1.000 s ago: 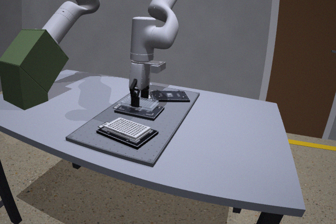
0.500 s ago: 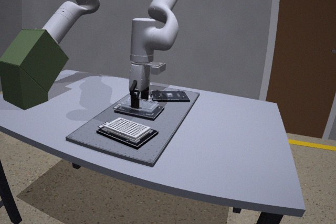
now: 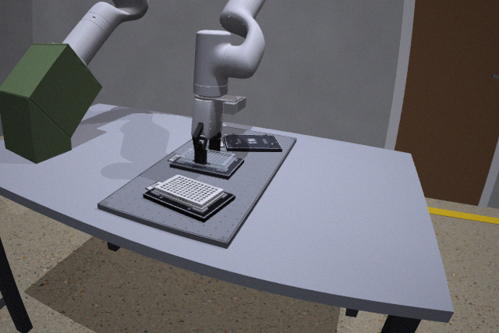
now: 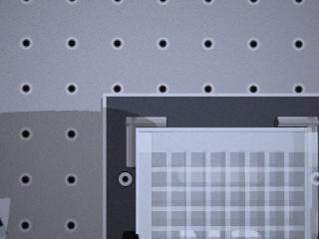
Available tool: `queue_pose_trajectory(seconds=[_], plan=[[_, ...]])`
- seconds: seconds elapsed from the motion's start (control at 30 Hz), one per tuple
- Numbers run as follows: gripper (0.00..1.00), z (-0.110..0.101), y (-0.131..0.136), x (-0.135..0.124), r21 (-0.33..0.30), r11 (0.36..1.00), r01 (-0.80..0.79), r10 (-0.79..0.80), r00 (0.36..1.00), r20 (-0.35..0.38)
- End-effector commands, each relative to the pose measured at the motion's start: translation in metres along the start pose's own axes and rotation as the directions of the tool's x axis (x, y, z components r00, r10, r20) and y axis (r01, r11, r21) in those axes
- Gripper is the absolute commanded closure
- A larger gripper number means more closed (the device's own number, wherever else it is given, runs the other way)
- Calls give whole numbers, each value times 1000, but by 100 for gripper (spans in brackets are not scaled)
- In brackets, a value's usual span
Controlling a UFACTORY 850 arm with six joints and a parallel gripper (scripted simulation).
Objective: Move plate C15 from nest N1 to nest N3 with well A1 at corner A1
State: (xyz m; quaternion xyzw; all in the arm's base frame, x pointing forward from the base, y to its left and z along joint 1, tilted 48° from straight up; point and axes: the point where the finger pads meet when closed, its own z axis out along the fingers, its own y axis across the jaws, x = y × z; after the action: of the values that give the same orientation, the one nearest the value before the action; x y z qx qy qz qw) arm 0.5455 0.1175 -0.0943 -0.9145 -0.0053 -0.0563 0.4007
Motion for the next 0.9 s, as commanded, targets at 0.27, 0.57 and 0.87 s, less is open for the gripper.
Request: queue_pose_trajectory(seconds=[0.27,0.57,0.87], plan=[[100,0,0,1,0,1000,0,0,1000,-1],[0,1,0,1,0,1000,0,0,1000,-1],[0,1,0,1,0,1000,0,0,1000,-1]])
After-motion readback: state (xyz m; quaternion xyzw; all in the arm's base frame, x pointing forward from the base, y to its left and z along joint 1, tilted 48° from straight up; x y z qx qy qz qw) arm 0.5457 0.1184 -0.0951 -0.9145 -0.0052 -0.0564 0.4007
